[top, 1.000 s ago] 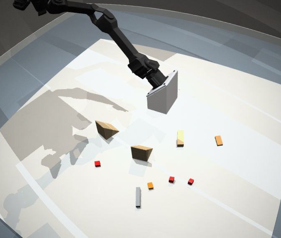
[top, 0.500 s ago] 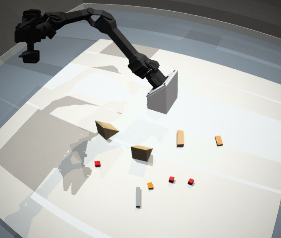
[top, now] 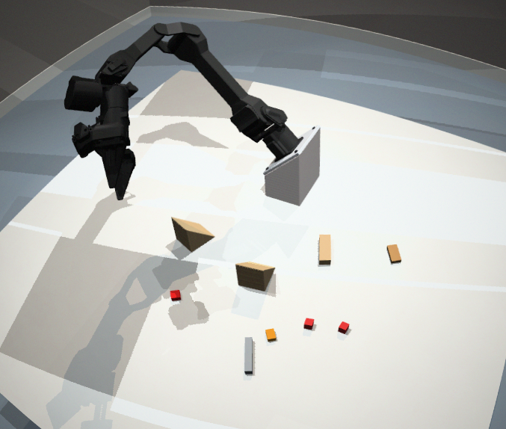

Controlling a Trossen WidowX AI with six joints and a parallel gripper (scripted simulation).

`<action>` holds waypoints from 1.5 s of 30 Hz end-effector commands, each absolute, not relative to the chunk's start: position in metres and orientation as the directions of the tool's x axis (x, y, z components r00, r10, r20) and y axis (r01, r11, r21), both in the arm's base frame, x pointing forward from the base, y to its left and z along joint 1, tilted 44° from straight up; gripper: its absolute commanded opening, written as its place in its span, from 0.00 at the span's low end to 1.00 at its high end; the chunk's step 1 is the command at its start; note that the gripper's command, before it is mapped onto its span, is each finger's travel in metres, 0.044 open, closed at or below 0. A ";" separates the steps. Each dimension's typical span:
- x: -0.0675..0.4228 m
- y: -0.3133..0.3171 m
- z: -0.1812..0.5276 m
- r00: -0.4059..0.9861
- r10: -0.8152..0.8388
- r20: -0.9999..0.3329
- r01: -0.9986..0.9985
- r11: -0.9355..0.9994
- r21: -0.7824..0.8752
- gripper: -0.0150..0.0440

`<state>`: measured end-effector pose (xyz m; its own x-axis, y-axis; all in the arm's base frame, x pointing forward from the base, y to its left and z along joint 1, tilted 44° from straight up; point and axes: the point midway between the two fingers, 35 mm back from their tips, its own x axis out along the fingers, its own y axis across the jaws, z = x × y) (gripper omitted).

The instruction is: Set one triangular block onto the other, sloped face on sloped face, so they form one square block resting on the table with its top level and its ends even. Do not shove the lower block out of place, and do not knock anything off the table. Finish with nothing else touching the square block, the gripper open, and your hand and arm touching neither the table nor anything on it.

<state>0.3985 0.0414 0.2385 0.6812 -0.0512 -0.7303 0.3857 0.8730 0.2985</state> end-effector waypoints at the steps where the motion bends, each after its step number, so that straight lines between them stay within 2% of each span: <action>1: 0.365 0.014 0.181 0.496 -0.242 -0.834 0.482 0.876 0.032 1.00; 6: 0.312 -0.021 0.136 0.262 -0.473 -0.841 0.474 0.822 -0.314 1.00; 10: 0.268 -0.047 0.118 0.098 -0.641 -0.761 0.368 0.734 -0.571 1.00; 12: 0.256 -0.055 0.115 0.057 -0.689 -0.723 0.320 0.698 -0.640 1.00; 45: 0.263 -0.074 0.090 0.052 -0.691 -0.721 0.313 0.697 -0.645 1.00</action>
